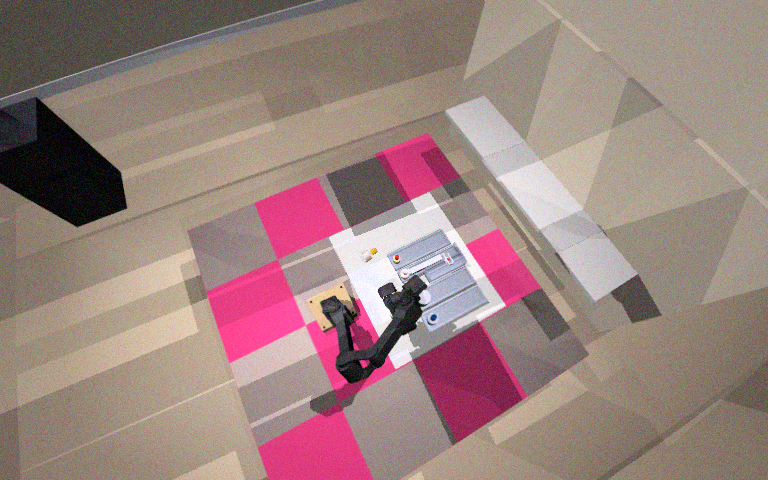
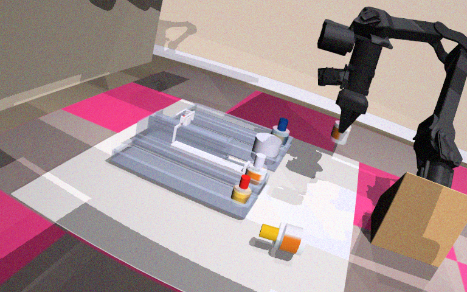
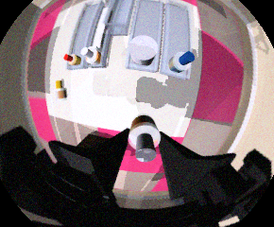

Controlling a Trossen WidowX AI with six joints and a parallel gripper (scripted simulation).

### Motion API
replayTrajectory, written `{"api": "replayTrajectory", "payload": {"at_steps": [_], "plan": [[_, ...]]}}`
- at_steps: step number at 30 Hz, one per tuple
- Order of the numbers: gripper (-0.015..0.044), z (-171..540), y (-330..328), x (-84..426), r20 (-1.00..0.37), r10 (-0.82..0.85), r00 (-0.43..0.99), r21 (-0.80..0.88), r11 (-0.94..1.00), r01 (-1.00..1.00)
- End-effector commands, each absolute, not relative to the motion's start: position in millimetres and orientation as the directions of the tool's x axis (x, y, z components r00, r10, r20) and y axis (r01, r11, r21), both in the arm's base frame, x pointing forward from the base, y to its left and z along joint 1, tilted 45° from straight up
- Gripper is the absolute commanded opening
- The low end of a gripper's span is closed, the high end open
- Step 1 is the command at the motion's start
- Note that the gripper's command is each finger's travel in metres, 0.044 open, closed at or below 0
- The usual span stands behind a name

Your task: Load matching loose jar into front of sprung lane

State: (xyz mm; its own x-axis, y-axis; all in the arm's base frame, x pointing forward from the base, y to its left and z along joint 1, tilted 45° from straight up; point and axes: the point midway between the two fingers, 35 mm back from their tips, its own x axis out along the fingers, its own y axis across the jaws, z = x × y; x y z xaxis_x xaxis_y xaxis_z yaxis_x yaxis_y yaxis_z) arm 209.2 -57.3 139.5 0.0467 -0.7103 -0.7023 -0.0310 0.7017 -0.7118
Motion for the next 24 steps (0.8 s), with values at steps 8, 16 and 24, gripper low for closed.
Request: {"api": "replayTrajectory", "payload": {"at_steps": [8,16,24], "plan": [[0.0,123,-41,233,-0.708,-0.705,0.052,-0.706,0.708,-0.024],[0.0,98,-26,254,-0.709,-0.703,0.057,-0.704,0.71,-0.018],[0.0,71,-13,271,-0.707,-0.704,0.062,-0.707,0.705,-0.051]]}}
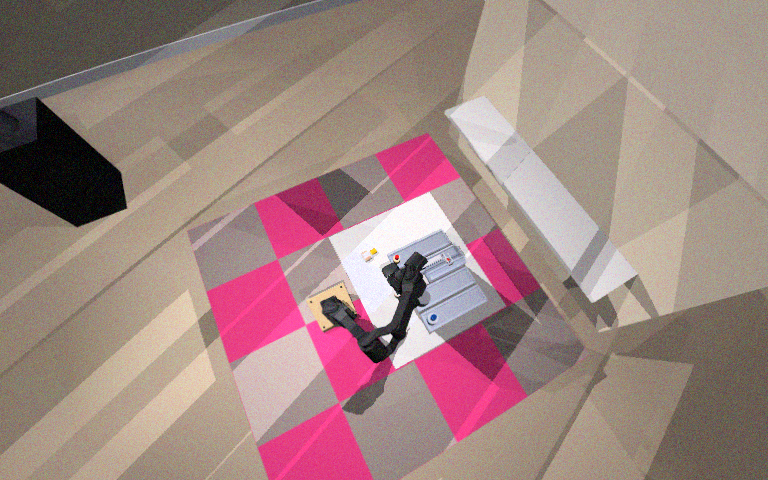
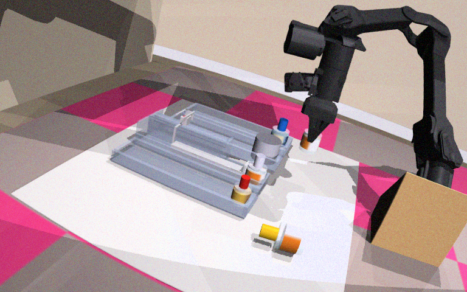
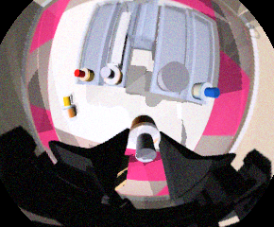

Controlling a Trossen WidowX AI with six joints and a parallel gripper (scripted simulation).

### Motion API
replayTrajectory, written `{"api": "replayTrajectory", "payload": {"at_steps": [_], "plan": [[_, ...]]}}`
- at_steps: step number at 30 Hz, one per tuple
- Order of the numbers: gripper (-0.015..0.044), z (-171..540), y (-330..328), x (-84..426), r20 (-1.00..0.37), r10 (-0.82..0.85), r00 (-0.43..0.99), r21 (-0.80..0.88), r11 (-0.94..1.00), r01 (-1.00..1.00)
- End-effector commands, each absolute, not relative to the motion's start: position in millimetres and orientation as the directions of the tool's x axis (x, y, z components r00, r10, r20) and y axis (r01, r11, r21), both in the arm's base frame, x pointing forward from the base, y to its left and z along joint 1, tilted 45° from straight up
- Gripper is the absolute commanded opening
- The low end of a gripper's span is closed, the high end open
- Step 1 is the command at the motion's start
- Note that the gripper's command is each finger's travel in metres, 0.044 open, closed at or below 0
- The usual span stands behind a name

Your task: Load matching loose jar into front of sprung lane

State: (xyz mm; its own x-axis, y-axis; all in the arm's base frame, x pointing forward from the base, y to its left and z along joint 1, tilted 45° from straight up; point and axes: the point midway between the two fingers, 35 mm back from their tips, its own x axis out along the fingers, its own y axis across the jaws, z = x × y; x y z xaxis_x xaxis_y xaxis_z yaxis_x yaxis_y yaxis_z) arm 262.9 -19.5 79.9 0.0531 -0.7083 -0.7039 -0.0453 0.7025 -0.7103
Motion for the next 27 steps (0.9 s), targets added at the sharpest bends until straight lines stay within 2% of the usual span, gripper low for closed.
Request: {"api": "replayTrajectory", "payload": {"at_steps": [1,19,27], "plan": [[0.0,69,-12,272,-0.707,-0.705,0.062,-0.707,0.705,-0.054],[0.0,8,16,295,-0.707,-0.706,0.051,-0.707,0.707,-0.011],[0.0,-2,7,297,-0.707,-0.706,0.051,-0.707,0.707,-0.01]]}}
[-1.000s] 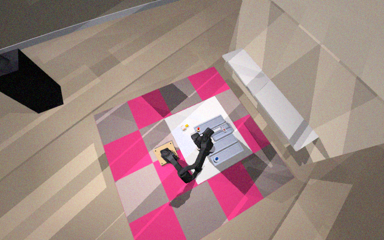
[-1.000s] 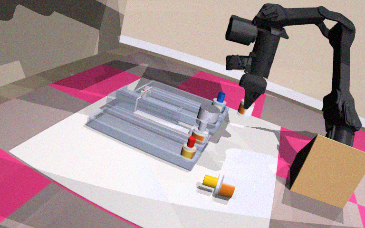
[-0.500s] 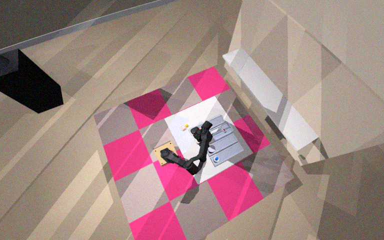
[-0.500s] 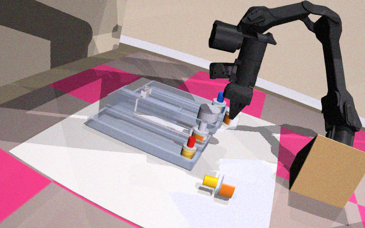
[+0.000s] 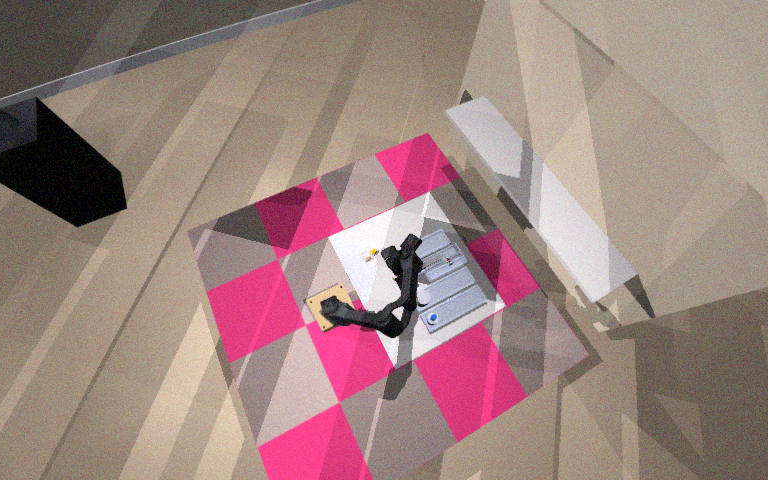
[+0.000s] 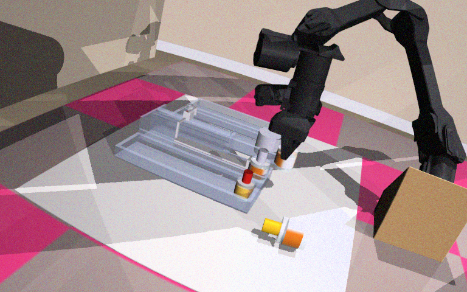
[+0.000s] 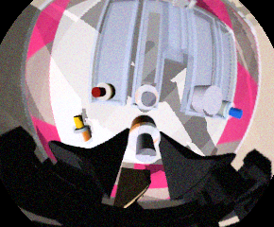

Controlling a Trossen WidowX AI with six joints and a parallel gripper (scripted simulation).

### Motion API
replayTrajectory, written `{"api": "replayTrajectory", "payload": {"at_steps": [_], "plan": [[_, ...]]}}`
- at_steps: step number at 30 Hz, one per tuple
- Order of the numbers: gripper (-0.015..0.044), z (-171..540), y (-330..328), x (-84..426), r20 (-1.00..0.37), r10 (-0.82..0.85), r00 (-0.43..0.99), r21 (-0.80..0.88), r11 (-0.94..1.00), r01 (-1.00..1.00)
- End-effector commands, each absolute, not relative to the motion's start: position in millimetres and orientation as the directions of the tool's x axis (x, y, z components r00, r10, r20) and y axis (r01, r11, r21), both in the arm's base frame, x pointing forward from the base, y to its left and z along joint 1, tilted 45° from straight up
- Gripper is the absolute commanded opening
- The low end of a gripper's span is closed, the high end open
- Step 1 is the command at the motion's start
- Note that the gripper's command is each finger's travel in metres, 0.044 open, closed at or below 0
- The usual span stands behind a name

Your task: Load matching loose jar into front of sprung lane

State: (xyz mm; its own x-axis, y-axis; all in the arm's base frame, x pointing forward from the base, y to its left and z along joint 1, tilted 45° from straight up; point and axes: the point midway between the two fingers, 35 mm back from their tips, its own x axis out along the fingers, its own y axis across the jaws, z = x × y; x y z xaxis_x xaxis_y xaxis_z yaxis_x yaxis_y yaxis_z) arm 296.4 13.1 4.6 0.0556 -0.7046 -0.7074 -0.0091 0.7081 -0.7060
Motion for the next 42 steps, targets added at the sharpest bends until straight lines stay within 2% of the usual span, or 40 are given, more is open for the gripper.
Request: {"api": "replayTrajectory", "payload": {"at_steps": [1,42], "plan": [[0.0,-4,4,298,-0.706,-0.706,0.051,-0.707,0.707,-0.01],[0.0,-9,0,310,-0.706,-0.706,0.052,-0.707,0.707,-0.009]]}}
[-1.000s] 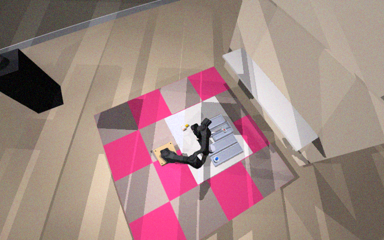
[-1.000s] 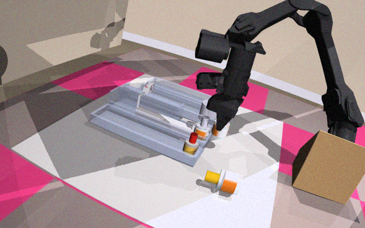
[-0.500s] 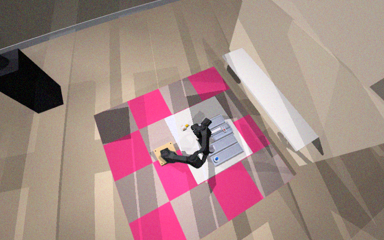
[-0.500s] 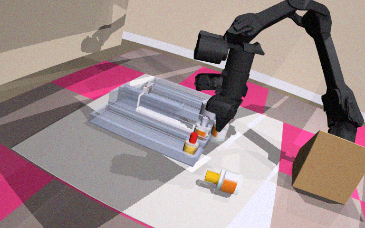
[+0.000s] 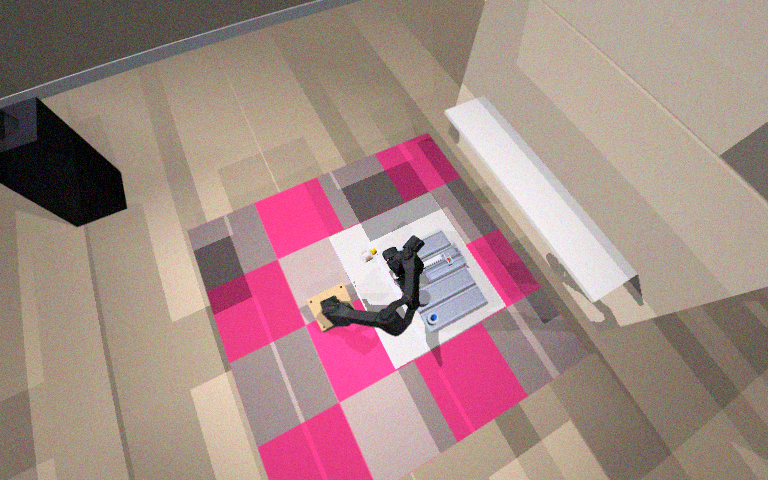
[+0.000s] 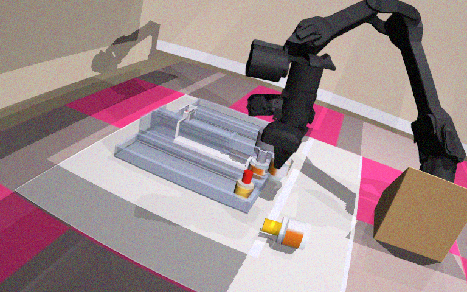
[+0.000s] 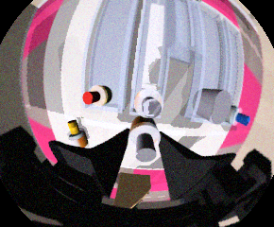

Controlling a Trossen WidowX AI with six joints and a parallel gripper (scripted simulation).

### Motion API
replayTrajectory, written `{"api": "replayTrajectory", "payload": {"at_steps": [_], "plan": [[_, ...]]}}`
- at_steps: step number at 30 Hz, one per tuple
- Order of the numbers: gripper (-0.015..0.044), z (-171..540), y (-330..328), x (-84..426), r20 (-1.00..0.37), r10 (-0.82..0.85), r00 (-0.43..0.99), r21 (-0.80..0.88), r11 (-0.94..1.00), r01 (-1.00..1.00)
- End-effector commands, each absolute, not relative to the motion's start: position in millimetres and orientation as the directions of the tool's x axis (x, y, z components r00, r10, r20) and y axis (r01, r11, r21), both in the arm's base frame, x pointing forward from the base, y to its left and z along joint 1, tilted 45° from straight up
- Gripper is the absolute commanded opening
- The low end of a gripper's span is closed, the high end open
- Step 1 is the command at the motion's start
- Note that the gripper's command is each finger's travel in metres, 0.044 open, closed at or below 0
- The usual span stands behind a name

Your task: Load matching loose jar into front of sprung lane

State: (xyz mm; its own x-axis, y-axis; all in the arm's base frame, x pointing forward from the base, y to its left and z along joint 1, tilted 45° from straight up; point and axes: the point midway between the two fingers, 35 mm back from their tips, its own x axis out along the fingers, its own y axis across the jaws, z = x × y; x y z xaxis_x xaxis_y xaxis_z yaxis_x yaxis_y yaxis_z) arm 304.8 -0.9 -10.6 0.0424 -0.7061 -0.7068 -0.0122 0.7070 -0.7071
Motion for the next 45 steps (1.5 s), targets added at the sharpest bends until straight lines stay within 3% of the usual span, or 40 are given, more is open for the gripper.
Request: {"api": "replayTrajectory", "payload": {"at_steps": [1,45], "plan": [[0.0,-9,0,310,-0.706,-0.706,0.052,-0.707,0.707,-0.009],[0.0,-7,0,326,-0.706,-0.706,0.052,-0.707,0.707,-0.009]]}}
